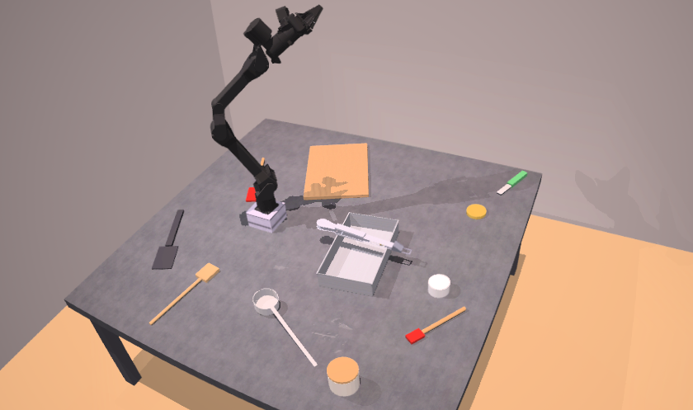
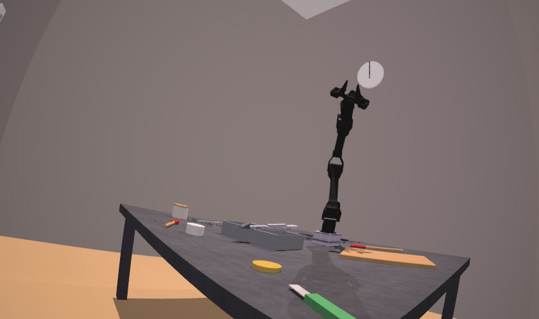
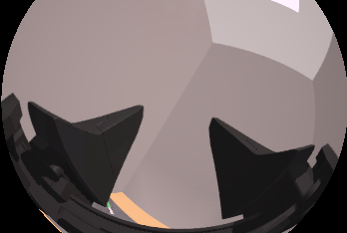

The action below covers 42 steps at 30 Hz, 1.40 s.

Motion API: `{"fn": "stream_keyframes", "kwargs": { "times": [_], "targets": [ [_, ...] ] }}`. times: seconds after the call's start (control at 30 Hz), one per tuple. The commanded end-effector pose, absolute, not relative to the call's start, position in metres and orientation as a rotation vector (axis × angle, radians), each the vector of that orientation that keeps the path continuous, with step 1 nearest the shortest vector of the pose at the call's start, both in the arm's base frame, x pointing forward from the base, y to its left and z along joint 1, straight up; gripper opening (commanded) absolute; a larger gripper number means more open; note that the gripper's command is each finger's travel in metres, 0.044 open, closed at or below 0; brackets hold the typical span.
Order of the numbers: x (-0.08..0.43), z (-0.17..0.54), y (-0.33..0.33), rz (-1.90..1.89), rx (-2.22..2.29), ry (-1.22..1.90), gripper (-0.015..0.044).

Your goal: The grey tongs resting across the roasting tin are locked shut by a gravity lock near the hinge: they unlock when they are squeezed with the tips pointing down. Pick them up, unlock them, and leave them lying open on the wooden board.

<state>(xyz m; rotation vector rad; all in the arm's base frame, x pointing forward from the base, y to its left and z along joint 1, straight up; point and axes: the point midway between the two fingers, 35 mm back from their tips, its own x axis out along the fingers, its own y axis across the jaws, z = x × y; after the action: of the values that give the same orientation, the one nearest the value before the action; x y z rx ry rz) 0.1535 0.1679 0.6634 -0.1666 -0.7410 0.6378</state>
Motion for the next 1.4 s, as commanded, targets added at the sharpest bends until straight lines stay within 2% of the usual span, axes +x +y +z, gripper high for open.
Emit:
{"fn": "stream_keyframes", "kwargs": {
  "times": [0.0, 0.4, 0.67, 0.87, 1.13, 1.37],
  "targets": [
    [0.191, 0.634, 0.186, 0.608, -0.23, -0.615, 0.026],
    [0.312, 0.508, 0.221, 0.521, -0.366, -0.128, 0.026],
    [0.359, 0.441, 0.218, 0.457, -0.428, 0.09, 0.026],
    [0.402, 0.351, 0.201, 0.354, -0.473, 0.39, 0.026],
    [0.431, 0.231, 0.155, 0.185, -0.54, 0.789, 0.026],
    [0.425, 0.13, 0.097, -0.004, -0.605, 1.161, 0.026]
  ]
}}
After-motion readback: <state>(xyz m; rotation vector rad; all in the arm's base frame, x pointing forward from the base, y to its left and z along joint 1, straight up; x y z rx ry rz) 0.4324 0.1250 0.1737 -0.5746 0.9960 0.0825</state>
